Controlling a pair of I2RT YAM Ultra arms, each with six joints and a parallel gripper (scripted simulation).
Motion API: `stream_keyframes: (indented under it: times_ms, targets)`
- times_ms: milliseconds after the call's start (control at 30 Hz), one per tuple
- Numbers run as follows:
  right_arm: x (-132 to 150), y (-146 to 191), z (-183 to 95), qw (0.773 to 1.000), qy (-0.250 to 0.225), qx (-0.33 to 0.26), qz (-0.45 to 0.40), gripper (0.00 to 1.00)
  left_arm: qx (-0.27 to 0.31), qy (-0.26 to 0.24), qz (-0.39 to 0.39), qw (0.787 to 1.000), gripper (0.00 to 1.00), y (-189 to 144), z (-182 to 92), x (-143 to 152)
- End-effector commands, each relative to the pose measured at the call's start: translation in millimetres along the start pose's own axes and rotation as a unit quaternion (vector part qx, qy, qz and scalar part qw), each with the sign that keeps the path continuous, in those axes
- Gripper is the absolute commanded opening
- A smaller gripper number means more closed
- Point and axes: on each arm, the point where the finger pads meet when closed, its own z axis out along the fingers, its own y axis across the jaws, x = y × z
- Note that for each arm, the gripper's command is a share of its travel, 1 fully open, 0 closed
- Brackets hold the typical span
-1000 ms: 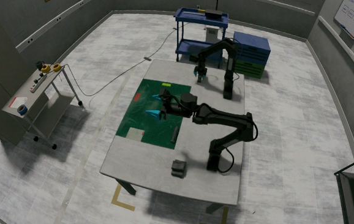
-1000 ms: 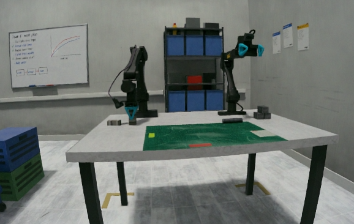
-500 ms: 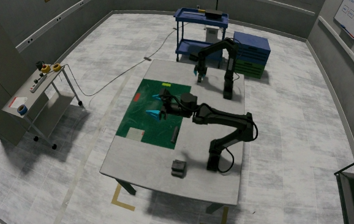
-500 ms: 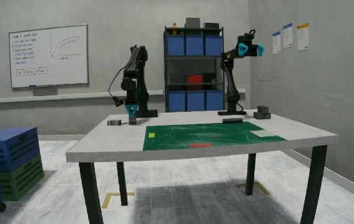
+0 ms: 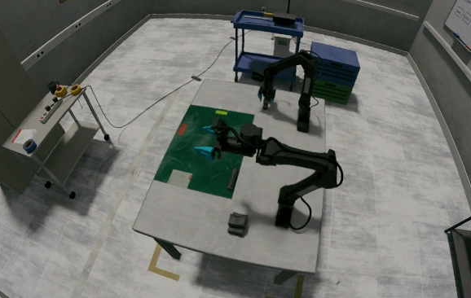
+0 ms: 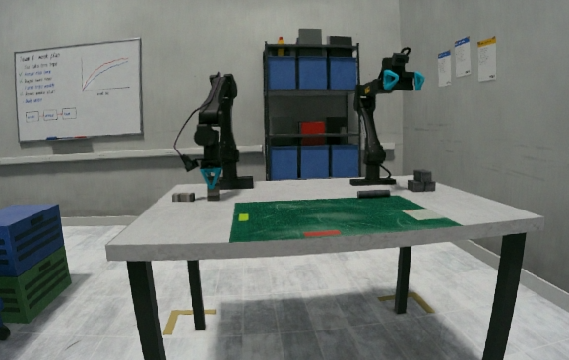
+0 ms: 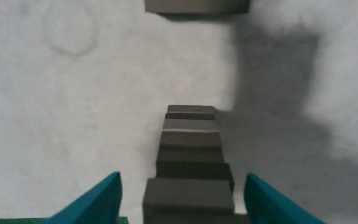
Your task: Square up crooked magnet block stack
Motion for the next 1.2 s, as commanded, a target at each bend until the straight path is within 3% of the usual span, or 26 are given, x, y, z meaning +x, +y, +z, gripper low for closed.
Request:
stream_keyframes:
  times_ms: [0,267,300,333,367,400,467,567,1167]
  targets:
    - [2.8,-16.6,6.2,1.0,-0.003,0.028,-0.003,0.62,0.001,-0.014,0.004,1.0,1.0,-2.0,-8.9,-18.0]
    - [1.8,-17.2,7.4,1.0,-0.003,0.03,-0.002,0.62,0.001,-0.014,0.004,1.0,1.0,-2.0,-8.9,-18.0]
    - [0.8,5.8,1.1,1.0,-0.01,-0.01,-0.004,0.62,0.001,-0.014,0.004,1.0,1.0,-2.0,-8.9,-18.0]
    - [-4.5,1.3,-23.1,1.0,-0.007,-0.001,0.003,0.62,0.001,-0.014,0.004,1.0,1.0,-2.0,-8.9,-18.0]
    - [-4.2,-4.1,-24.2,1.0,-0.004,0.01,0.001,0.62,0.001,-0.014,0.004,1.0,1.0,-2.0,-8.9,-18.0]
    - [-6.6,9.5,-24.1,1.0,-0.01,-0.017,0.006,0.62,0.001,-0.014,0.004,1.0,1.0,-2.0,-8.9,-18.0]
    - [-6.6,9.5,-24.1,1.0,-0.01,-0.017,0.006,0.62,0.001,-0.014,0.004,1.0,1.0,-2.0,-8.9,-18.0]
    - [-0.8,-10.3,-13.4,1.0,-0.006,0.008,-0.001,0.62,0.001,-0.014,0.004,1.0,1.0,-2.0,-8.9,-18.0]
    - [-2.2,-9.7,-11.0,1.0,-0.005,0.013,0.003,0.62,0.001,-0.014,0.004,1.0,1.0,-2.0,-8.9,-18.0]
